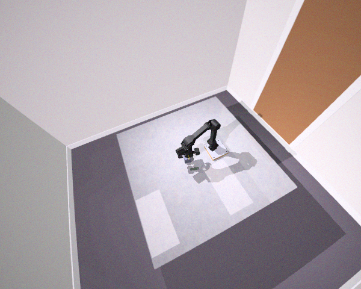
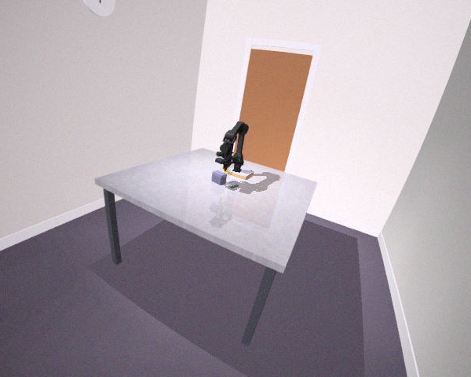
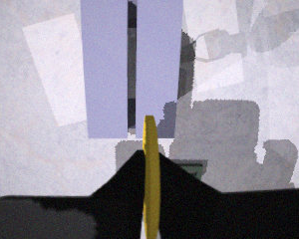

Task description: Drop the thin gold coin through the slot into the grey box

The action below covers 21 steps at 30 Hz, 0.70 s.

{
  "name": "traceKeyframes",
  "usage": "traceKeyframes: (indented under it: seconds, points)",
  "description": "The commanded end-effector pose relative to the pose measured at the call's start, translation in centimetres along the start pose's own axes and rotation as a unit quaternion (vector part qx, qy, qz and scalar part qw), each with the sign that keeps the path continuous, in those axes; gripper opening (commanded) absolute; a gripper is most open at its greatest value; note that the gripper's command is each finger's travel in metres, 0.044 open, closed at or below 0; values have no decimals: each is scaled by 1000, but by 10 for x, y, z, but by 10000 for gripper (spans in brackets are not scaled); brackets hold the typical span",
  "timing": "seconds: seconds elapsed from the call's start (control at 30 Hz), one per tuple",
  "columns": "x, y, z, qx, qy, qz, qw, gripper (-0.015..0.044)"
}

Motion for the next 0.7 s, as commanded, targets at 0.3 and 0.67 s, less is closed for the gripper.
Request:
traceKeyframes:
  seconds: [0.3,0.67]
  points:
    - [6,-35,0,0,1,2,1000,0]
    - [7,-38,0,-2,0,-1,1000,0]
Point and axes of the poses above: the point midway between the two fingers, 35 mm back from their tips, its own z axis back along the fingers, its own x axis across the jaws, y = z × x, the point moved 5 cm from there along z, back along the fingers, and after that the axes turned 3 degrees about z, right-handed, at the moved point
